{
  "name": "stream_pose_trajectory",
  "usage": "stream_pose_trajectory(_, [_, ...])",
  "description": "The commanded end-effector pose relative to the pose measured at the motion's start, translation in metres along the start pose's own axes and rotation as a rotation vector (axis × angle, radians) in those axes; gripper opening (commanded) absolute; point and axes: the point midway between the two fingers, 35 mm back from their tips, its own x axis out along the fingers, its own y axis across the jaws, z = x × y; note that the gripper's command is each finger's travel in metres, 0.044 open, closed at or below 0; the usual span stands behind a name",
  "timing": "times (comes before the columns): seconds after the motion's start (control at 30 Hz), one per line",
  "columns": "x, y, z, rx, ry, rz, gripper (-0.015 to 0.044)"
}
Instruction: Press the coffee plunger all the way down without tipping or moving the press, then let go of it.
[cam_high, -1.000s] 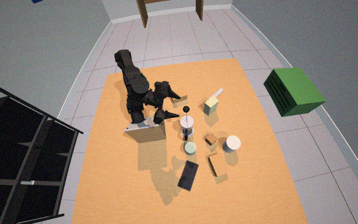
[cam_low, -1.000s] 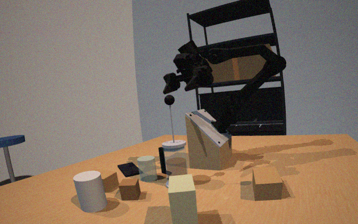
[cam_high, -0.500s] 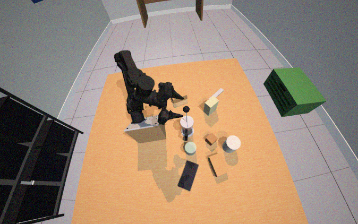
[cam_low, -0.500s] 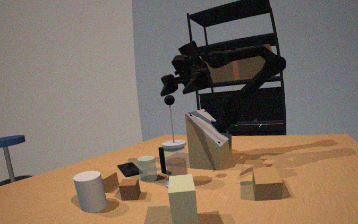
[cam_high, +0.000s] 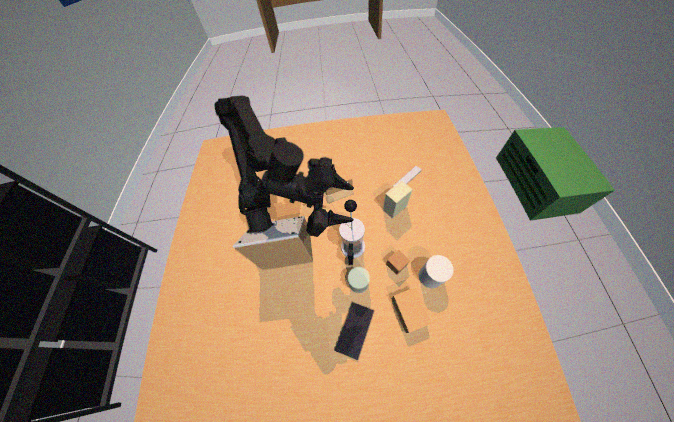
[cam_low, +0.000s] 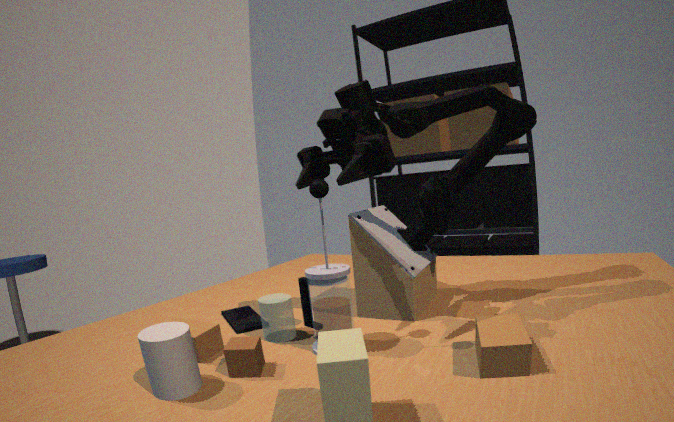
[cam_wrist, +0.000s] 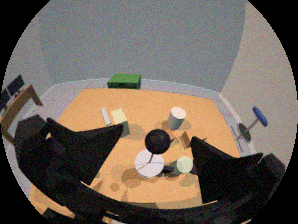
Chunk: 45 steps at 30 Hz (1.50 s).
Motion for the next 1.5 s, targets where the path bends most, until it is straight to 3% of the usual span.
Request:
stream_pose_trajectory(0.0, [0.003,-0.001,-0.004,0.013,0.006,-0.002,0.0361])
stream_pose_trajectory(0.3, [0.003,-0.001,-0.004,0.013,0.006,-0.002,0.0128])
stream_pose_trajectory(1.47, [0.03,-0.009,-0.031,0.01,0.014,-0.008,0.0128])
